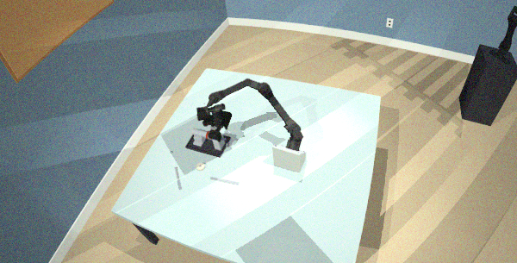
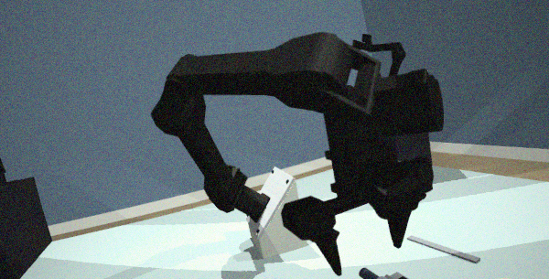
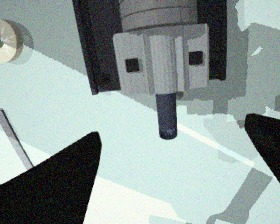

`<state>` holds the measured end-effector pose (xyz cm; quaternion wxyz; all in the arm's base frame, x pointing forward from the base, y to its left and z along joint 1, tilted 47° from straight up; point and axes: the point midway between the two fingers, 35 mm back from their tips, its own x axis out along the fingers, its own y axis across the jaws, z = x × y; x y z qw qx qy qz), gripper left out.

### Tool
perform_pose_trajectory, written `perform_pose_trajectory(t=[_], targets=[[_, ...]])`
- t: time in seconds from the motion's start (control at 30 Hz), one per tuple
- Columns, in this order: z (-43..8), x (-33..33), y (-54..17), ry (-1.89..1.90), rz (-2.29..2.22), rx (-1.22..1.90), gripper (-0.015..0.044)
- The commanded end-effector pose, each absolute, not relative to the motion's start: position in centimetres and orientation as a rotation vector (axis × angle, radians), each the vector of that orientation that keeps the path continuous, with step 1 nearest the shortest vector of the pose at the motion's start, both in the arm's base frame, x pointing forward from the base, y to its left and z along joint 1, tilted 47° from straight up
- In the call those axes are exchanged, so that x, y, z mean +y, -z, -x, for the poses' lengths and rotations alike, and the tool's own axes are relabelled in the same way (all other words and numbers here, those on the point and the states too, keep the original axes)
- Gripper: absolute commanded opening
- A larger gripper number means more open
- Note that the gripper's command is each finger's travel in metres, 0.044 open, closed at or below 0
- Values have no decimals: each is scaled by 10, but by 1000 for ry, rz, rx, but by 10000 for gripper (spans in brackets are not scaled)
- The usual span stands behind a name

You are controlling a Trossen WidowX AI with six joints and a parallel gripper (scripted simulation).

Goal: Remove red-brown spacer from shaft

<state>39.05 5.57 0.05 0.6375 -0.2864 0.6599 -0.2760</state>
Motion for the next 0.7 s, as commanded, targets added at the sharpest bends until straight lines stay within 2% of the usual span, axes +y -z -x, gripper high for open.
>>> perform_pose_trajectory(t=[0.0,0.67], targets=[[-390,55,0,636,642,1512,440],[-390,42,13,636,642,1512,440]])
